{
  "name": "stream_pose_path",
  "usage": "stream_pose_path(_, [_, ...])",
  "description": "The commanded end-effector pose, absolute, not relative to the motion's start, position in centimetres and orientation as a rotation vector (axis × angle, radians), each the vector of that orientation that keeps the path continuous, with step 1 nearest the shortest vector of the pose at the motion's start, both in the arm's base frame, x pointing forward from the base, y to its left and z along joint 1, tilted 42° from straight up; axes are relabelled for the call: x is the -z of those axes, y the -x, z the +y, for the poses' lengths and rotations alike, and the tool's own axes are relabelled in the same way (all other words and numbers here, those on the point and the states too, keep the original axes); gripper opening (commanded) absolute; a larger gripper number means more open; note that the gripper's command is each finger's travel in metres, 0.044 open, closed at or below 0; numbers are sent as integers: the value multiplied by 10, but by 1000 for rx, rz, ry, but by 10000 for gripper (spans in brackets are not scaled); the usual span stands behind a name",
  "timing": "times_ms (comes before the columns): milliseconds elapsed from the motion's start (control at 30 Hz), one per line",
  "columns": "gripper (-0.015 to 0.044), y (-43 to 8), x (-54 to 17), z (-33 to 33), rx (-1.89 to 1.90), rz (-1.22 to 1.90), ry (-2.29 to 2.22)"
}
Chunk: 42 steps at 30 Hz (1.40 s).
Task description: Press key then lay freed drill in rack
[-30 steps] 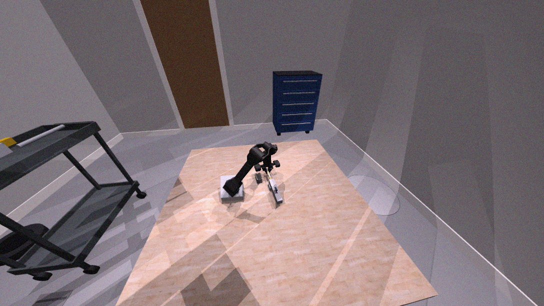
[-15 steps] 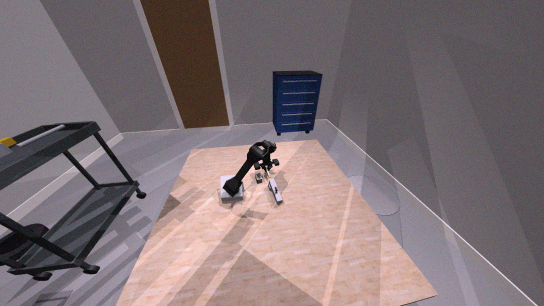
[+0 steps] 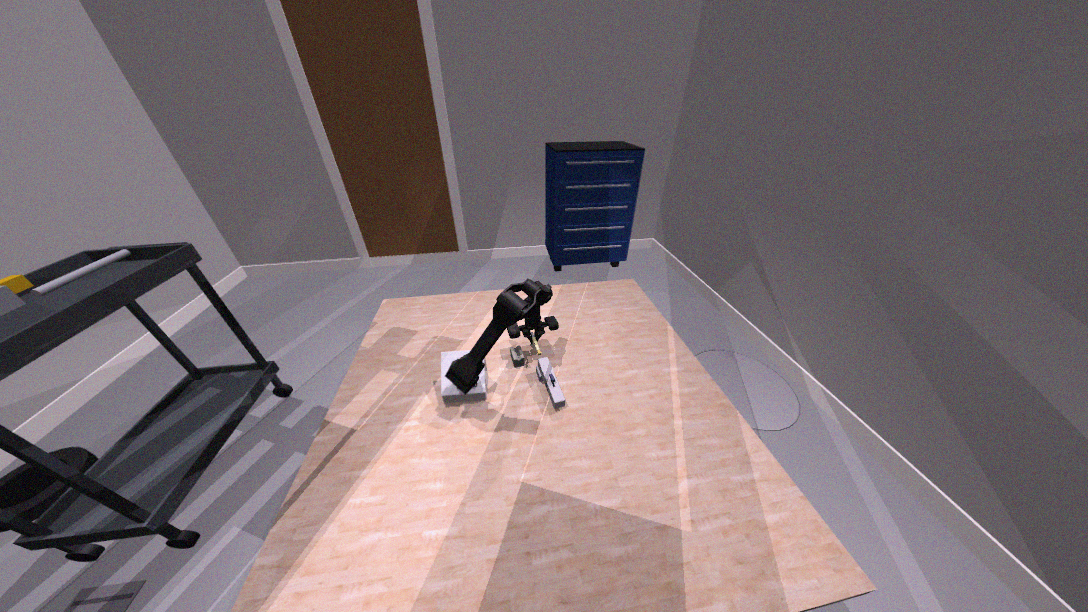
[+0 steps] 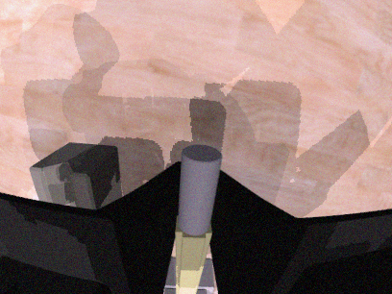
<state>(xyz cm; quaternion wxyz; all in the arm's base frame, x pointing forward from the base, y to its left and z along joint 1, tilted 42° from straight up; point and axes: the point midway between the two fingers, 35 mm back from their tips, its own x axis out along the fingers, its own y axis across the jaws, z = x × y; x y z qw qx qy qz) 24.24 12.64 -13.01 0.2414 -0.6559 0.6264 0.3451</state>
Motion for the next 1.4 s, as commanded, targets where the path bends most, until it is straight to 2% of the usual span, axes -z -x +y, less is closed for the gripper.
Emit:
stream_pose_path(0, [0, -243, 128, 128, -939, 1712, 1787])
stream_pose_path(1367, [0, -242, 113, 139, -940, 1712, 1786])
